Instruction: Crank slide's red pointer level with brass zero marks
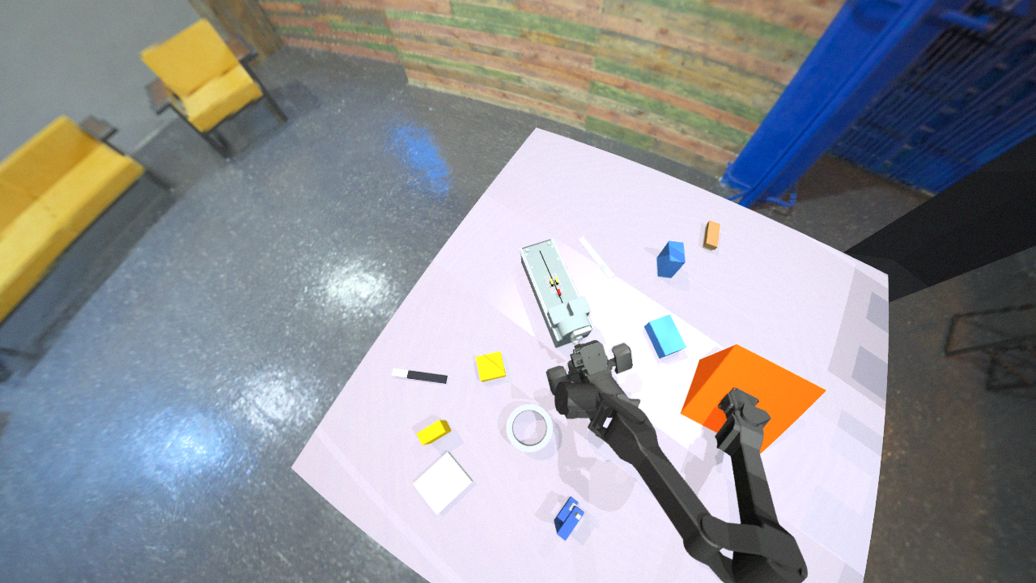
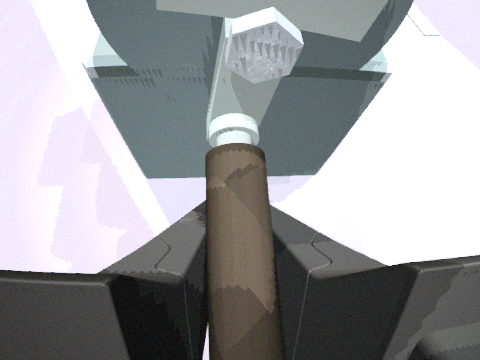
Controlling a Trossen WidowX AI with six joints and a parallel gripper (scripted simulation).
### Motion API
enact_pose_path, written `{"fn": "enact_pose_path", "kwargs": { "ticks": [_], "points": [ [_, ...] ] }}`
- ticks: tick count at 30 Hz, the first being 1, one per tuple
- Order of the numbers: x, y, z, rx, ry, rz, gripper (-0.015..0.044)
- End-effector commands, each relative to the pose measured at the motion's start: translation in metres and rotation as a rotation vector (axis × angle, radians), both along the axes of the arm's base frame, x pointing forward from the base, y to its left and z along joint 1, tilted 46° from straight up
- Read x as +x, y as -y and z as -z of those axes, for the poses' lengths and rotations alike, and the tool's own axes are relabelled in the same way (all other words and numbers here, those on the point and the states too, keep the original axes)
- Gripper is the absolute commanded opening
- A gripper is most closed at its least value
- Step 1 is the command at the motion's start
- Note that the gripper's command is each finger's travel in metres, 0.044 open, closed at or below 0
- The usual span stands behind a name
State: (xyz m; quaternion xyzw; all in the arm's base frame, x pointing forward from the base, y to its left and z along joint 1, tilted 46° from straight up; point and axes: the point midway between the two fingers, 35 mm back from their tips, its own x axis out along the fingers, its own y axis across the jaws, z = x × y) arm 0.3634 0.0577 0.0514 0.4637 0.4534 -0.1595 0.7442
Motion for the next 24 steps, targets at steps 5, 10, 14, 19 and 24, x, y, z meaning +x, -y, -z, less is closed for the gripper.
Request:
{"fn": "enact_pose_path", "kwargs": {
  "ticks": [5, 10, 14, 19, 24],
  "points": [
    [0.0060, -0.0040, -0.0065, 0.008, 0.022, -0.006, 0.0000],
    [0.0063, -0.0041, -0.0070, 0.008, 0.022, -0.006, 0.0000],
    [0.0065, -0.0042, -0.0074, 0.008, 0.022, -0.006, 0.0000],
    [0.0067, -0.0042, -0.0079, 0.008, 0.022, -0.006, 0.0000],
    [0.0070, -0.0043, -0.0083, 0.008, 0.022, -0.006, 0.0000]
  ]
}}
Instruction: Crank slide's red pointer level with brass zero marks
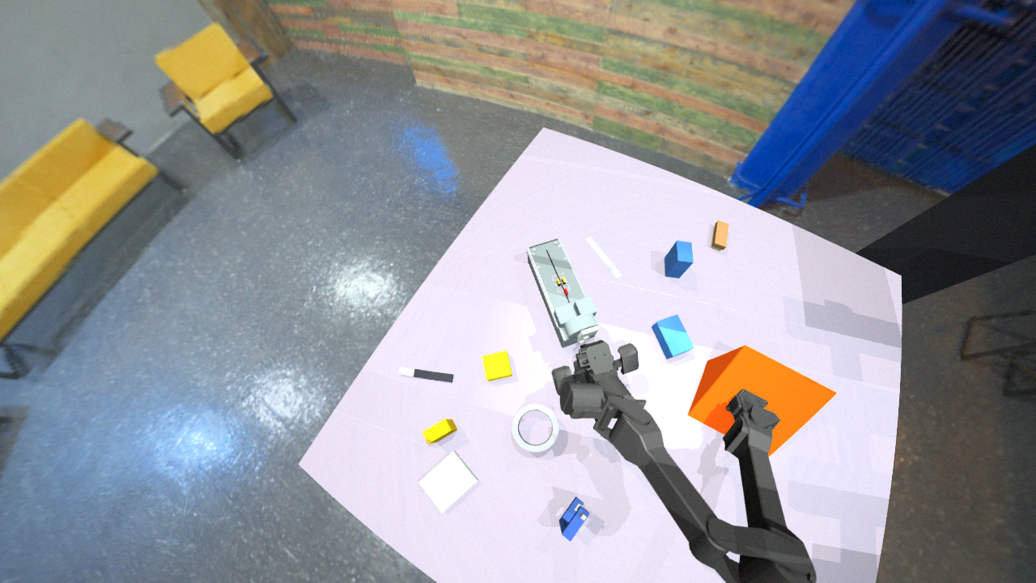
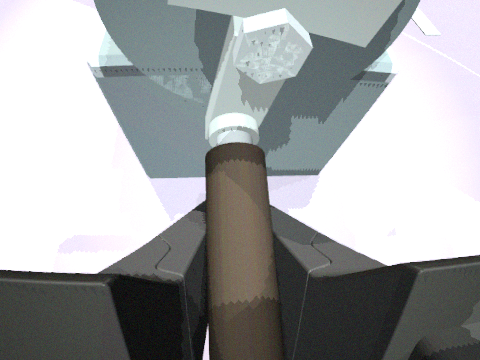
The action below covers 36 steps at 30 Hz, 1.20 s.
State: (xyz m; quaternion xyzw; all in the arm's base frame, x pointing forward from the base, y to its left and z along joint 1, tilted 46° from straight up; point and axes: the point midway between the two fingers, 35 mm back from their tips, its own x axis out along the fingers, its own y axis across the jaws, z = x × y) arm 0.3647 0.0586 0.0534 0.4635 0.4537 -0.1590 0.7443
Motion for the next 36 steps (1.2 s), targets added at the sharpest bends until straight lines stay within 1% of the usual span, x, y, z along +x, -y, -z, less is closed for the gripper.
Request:
{"fn": "enact_pose_path", "kwargs": {
  "ticks": [1, 36],
  "points": [
    [0.0057, -0.0035, -0.0064, 0.007, 0.022, -0.005, 0.0000],
    [0.0071, -0.0039, -0.0094, 0.007, 0.022, -0.005, 0.0000]
  ]
}}
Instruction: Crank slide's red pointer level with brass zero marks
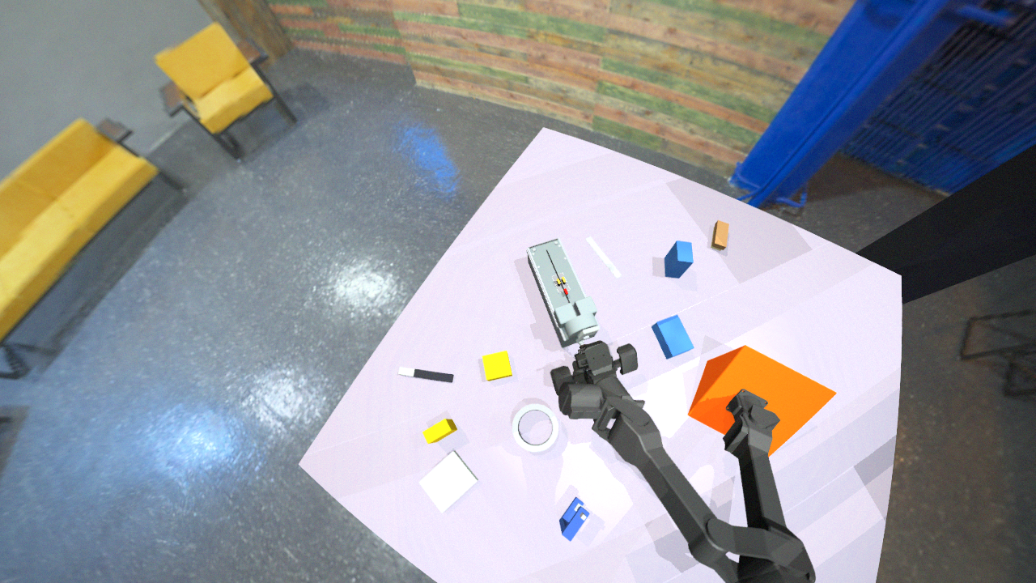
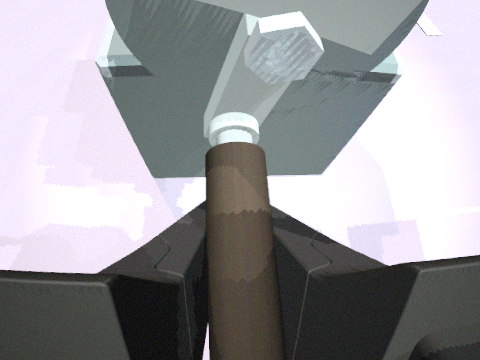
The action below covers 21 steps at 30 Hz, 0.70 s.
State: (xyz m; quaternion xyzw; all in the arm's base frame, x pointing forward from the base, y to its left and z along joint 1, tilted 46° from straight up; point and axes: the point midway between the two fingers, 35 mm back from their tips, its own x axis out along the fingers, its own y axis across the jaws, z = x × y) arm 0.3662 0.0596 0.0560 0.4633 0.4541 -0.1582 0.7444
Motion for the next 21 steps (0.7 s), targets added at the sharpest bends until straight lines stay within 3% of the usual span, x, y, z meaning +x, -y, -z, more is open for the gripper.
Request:
{"fn": "enact_pose_path", "kwargs": {
  "ticks": [1, 21],
  "points": [
    [0.0056, -0.0029, -0.0068, 0.007, 0.022, -0.003, 0.0000],
    [0.0063, -0.0030, -0.0084, 0.007, 0.022, -0.003, 0.0000]
  ]
}}
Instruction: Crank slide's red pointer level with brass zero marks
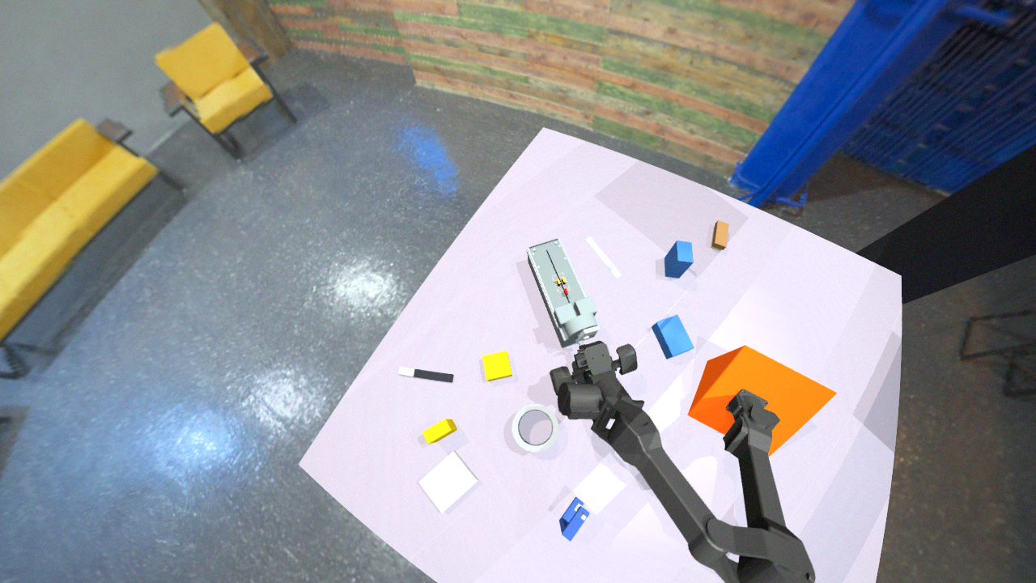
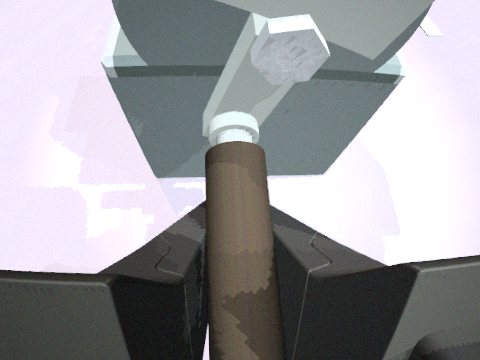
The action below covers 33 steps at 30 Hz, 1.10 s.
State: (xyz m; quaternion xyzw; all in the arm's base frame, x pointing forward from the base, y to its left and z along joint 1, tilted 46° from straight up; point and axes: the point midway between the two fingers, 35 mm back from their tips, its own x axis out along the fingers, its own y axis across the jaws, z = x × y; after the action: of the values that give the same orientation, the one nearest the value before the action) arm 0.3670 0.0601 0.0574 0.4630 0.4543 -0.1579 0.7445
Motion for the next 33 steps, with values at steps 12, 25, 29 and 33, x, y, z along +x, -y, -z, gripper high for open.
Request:
{"fn": "enact_pose_path", "kwargs": {
  "ticks": [12, 25, 29, 33],
  "points": [
    [0.0059, -0.0026, -0.0080, 0.007, 0.022, -0.002, 0.0000],
    [0.0064, -0.0026, -0.0092, 0.007, 0.022, -0.002, 0.0000],
    [0.0065, -0.0025, -0.0095, 0.007, 0.022, -0.002, 0.0000],
    [0.0066, -0.0025, -0.0098, 0.007, 0.022, -0.002, 0.0000]
  ]
}}
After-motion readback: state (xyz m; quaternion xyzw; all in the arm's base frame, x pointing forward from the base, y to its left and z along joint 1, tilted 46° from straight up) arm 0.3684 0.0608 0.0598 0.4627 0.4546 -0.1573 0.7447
